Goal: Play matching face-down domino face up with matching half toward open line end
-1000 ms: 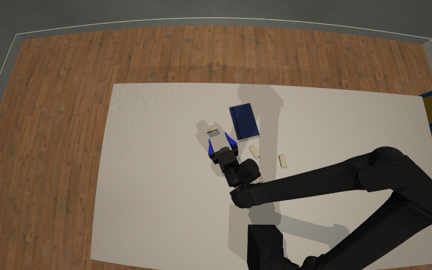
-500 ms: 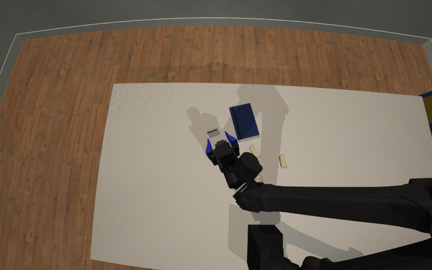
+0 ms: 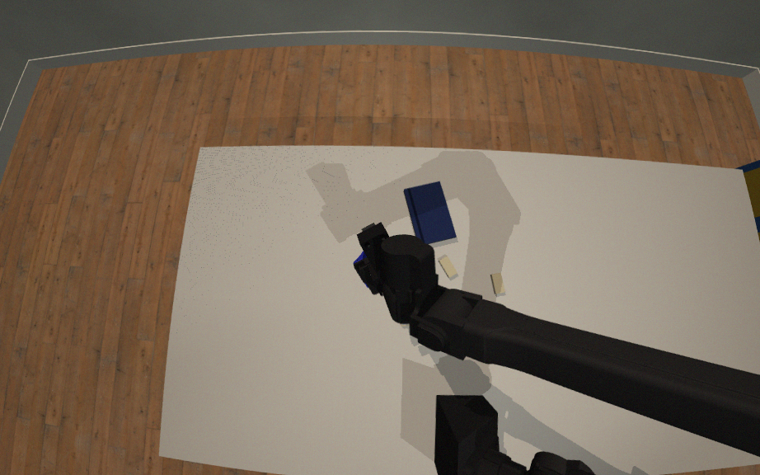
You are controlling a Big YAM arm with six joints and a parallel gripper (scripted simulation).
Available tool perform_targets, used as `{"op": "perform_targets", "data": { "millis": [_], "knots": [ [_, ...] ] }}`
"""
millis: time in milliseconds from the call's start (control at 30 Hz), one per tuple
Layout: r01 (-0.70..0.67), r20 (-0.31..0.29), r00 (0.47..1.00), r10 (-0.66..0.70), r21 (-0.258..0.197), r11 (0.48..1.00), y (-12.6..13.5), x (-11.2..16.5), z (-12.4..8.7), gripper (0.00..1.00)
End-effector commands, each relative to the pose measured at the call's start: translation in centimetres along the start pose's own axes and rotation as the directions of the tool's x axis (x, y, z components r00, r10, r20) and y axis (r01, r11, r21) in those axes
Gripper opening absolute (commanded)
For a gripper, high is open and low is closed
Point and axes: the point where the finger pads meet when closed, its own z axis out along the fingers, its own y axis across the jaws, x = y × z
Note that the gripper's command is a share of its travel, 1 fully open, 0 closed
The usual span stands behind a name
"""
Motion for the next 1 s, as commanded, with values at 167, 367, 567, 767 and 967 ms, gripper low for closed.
{"op": "perform_targets", "data": {
  "millis": [167, 367, 567, 767, 967],
  "knots": [
    [-0.043, -0.139, 0.989, 0.041, -0.01, 0.999, -0.1, -1.3, -0.1, 0.73],
    [-0.102, -0.409, 0.908, 0.087, -0.014, 0.995, -0.2, -2.2, 0.0, 0.73],
    [-0.111, -0.451, 0.887, 0.094, -0.013, 0.994, -0.2, -2.4, 0.0, 0.73],
    [-0.086, -0.512, 0.856, 0.064, -0.02, 0.996, -0.4, -2.1, -0.1, 0.73],
    [-0.132, -0.644, 0.757, 0.113, 0.018, 0.991, -0.1, -2.4, -0.1, 0.73]
  ]
}}
